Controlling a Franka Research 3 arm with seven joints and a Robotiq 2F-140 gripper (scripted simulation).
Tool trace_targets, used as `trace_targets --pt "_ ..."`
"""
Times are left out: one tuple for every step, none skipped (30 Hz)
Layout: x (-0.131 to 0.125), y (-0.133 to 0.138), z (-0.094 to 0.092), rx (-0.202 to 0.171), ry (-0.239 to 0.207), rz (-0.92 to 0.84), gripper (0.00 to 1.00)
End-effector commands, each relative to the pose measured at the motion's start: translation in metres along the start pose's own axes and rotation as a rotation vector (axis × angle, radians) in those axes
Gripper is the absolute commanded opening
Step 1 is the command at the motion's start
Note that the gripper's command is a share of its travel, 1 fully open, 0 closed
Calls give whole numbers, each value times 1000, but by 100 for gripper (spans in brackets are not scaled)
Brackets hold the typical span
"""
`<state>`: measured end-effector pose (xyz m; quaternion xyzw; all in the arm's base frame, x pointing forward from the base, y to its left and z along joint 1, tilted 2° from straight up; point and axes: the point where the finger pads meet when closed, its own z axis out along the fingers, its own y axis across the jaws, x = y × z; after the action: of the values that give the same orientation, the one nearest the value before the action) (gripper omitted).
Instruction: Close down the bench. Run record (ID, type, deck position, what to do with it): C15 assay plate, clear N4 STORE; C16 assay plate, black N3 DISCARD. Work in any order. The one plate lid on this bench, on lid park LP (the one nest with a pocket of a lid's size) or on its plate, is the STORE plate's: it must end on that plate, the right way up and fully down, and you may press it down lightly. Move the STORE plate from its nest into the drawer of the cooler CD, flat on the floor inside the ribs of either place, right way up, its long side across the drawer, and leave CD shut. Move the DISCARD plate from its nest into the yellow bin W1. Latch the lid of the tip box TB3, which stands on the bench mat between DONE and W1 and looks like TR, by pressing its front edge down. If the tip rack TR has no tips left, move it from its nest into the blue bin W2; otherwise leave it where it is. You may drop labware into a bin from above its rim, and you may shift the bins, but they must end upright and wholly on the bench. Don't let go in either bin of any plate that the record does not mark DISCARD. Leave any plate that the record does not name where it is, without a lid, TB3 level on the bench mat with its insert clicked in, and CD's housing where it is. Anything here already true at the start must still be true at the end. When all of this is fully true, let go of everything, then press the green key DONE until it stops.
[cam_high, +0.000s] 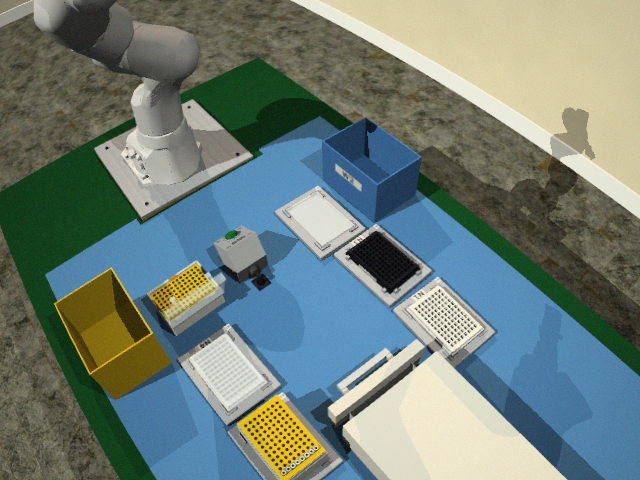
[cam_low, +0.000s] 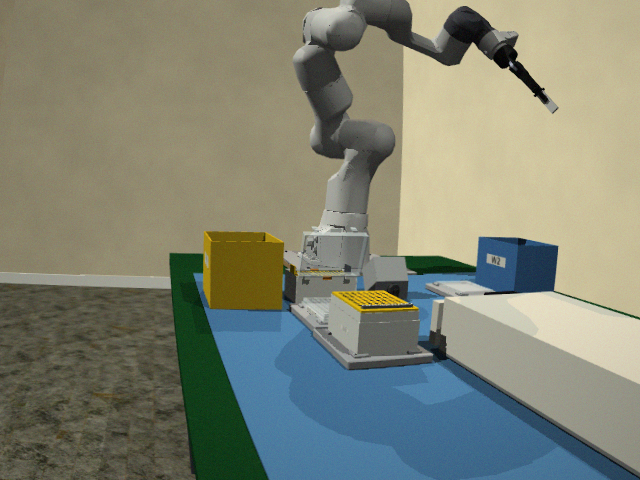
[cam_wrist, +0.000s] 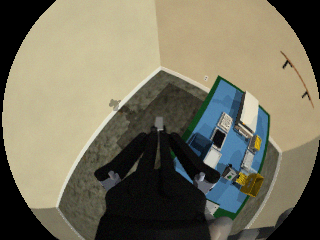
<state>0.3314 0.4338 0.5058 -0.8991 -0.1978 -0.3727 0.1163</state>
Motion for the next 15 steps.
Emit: trace_targets --pt "0 16 8 -62 -36 -23 0" --pt "0 20 10 -62 -36 -23 0" --pt "0 25 12 -62 -36 -23 0" --pt "0 29 15 -62 -36 -23 0" --pt "0 34 17 -62 -36 -23 0" --pt "0 37 19 -62 -36 -23 0" --pt "0 37 19 -62 -36 -23 0" --pt "0 37 19 -62 -36 -23 0" --pt "-1 42 21 -88 -56 -18 0" --pt "-1 46 23 -112 -74 -14 0" --pt "-1 51 25 -112 -74 -14 0" --pt "-1 55 27 -112 -74 -14 0" --pt "-1 60 29 -112 -74 -14 0" --pt "-2 64 31 -112 -74 -14 0" --pt "-2 68 33 -112 -74 -14 0"
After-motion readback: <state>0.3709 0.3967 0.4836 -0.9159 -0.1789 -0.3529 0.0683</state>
